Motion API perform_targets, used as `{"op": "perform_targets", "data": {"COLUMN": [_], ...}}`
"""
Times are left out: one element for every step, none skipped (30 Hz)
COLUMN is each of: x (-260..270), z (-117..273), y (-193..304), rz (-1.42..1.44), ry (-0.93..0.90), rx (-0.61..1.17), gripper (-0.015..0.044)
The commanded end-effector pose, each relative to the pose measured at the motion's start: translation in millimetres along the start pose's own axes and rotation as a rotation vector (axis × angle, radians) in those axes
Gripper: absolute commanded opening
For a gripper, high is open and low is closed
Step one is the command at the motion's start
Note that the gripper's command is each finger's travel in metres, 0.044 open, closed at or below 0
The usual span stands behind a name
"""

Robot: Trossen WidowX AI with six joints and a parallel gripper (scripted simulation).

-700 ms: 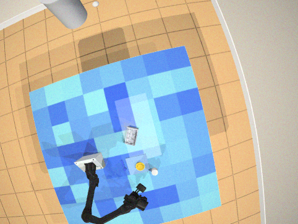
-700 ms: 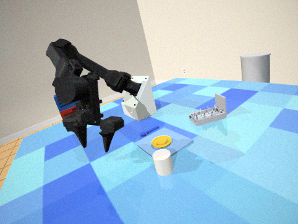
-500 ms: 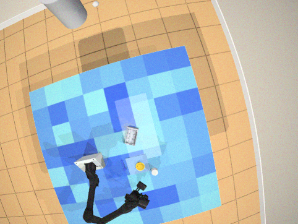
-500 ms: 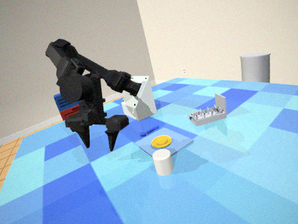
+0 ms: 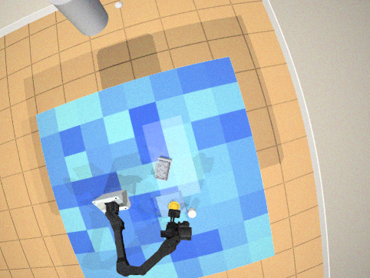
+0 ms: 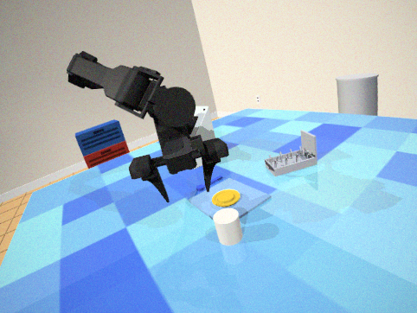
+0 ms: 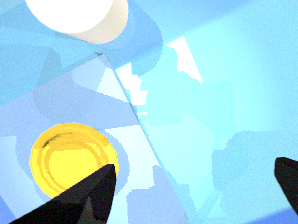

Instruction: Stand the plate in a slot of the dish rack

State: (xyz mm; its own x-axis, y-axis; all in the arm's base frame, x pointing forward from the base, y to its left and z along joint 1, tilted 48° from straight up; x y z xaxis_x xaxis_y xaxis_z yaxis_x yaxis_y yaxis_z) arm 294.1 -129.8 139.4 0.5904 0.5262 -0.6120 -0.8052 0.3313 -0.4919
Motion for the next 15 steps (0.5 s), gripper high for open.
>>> {"op": "perform_targets", "data": {"x": [21.8, 27.9, 34.0, 40.0, 45.9, 51.7, 57.4, 63.1, 67.7, 70.5, 71.5, 71.5, 71.5, 71.5, 71.6], "z": [4.2, 5.3, 6.5, 7.7, 9.0, 10.3, 11.6, 13.0, 14.1, 14.8, 15.0, 15.0, 15.0, 14.7, 13.9], "y": [5.3, 7.3, 9.4, 11.6, 13.9, 16.4, 19.0, 21.6, 23.9, 24.7, 25.0, 25.0, 25.0, 25.0, 25.1], "rz": [0.119, 0.153, 0.186, 0.220, 0.253, 0.287, 0.320, 0.354, 0.381, 0.397, 0.403, 0.403, 0.403, 0.403, 0.403], "ry": [-0.020, -0.024, -0.028, -0.032, -0.035, -0.037, -0.040, -0.042, -0.044, -0.044, -0.045, -0.045, -0.045, -0.045, -0.045], "rx": [0.021, 0.026, 0.032, 0.038, 0.043, 0.048, 0.054, 0.059, 0.063, 0.065, 0.066, 0.066, 0.066, 0.066, 0.066], "gripper": [0.0400, 0.0400, 0.0400, 0.0400, 0.0400, 0.0400, 0.0400, 0.0400, 0.0400, 0.0400, 0.0400, 0.0400, 0.0400, 0.0400, 0.0400]}}
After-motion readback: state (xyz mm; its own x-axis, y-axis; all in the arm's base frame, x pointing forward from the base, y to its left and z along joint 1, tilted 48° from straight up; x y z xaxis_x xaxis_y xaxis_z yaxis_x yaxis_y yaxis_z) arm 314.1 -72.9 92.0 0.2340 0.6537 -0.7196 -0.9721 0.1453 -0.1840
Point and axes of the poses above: the point midway between the two fingers, 35 mm back from their tips, its own z axis back along the fingers, its own x axis across the jaws, y = z × x, the point moved 3 cm from there along z, back along the fingers, and after that the axes turned 14 degrees about -z, right-handed, at the moved point
